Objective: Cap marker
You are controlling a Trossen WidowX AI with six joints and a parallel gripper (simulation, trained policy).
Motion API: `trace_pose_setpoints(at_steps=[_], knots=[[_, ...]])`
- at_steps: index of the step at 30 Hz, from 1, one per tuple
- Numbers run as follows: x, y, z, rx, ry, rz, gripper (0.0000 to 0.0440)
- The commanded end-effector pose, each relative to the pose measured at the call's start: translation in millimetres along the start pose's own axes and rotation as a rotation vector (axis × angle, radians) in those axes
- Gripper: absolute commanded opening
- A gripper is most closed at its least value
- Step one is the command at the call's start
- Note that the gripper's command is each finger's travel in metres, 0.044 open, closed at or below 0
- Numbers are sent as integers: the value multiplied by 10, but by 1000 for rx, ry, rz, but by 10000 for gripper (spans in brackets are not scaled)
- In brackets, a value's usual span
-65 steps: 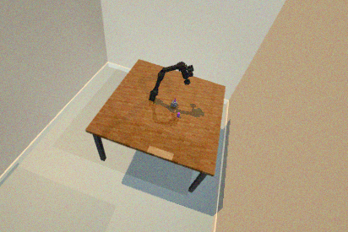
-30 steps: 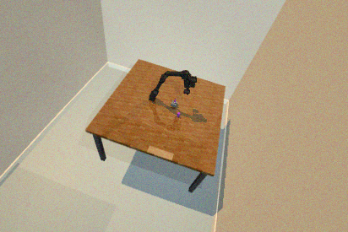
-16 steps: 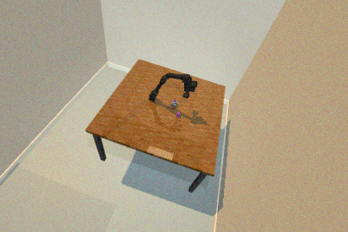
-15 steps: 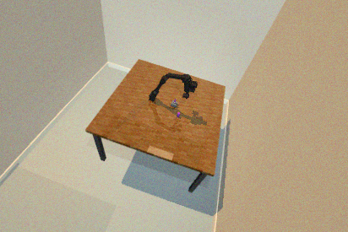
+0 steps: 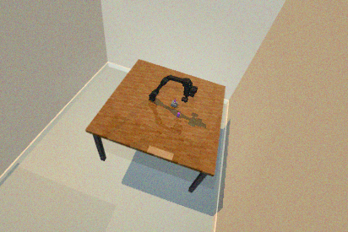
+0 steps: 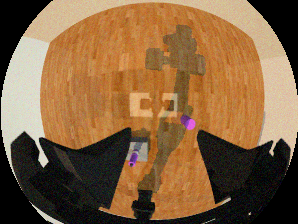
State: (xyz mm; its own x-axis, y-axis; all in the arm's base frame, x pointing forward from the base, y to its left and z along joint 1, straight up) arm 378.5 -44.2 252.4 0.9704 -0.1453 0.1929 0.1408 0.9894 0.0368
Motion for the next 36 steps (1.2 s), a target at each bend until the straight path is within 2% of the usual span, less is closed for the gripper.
trace_pose_setpoints(at_steps=[1,36], knots=[[1,-103,-74,-15,24,-27,327],[-127,-757,-785,-56,240,-170,316]])
Point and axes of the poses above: the point midway between the two fingers, 35 mm back from their tips, its own z axis back along the fingers, its own y axis across the jaws, x = y × z, the point moved 1 cm from there along z, back along the fingers, and after that the axes turned 6 degrees about -z, right-handed, at the moved point
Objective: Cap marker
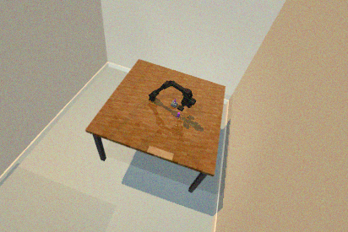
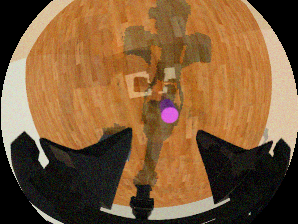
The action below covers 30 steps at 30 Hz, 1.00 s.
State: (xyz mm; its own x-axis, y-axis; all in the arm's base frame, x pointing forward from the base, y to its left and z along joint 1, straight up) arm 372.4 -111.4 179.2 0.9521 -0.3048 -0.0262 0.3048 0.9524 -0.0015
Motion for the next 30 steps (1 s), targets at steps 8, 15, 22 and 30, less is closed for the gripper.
trace_pose_setpoints(at_steps=[8,15,22,30], knots=[[16,-133,-324,7,74,-12,308],[18,-164,-541,25,110,-1,297],[4,-173,-782,41,142,27,282],[-27,-172,-993,42,165,77,264]])
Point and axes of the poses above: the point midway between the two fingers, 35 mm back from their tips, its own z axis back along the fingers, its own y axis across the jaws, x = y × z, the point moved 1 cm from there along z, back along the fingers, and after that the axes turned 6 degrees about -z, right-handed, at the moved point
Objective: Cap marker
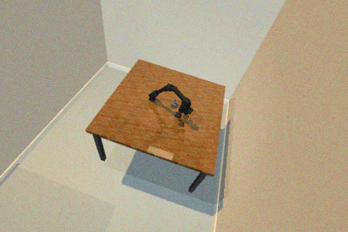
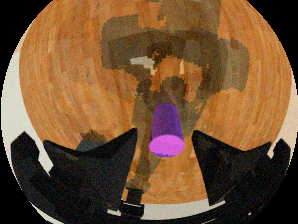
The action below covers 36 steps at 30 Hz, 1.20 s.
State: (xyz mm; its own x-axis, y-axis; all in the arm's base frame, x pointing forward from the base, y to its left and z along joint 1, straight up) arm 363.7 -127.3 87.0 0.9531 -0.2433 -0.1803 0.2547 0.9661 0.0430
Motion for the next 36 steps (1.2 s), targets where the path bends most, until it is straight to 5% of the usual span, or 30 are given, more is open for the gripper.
trace_pose_setpoints(at_steps=[1,5,11,36], knots=[[-8,2,-90,-1,11,27,261],[-20,-5,-137,-14,13,48,224],[-44,1,-42,-36,-11,75,70],[-443,669,697,-56,-96,220,36]])
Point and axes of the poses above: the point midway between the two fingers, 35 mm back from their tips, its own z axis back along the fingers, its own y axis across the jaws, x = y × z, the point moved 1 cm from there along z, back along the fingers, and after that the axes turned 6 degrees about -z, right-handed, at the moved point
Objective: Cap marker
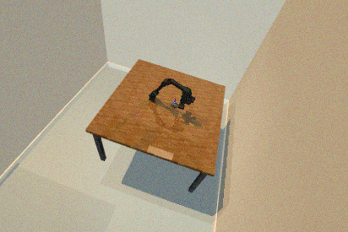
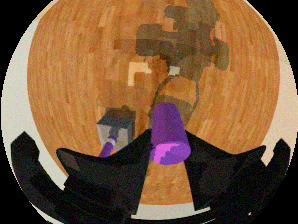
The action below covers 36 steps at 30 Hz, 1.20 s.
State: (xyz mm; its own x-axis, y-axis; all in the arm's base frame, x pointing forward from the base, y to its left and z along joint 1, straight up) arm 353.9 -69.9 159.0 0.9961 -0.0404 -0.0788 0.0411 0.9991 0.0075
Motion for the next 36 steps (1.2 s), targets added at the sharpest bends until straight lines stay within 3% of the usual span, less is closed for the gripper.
trace_pose_setpoints(at_steps=[1,17,36], knots=[[-71,159,89,9,2,15,35],[-361,687,284,11,1,91,1],[-704,846,281,6,19,138,0]])
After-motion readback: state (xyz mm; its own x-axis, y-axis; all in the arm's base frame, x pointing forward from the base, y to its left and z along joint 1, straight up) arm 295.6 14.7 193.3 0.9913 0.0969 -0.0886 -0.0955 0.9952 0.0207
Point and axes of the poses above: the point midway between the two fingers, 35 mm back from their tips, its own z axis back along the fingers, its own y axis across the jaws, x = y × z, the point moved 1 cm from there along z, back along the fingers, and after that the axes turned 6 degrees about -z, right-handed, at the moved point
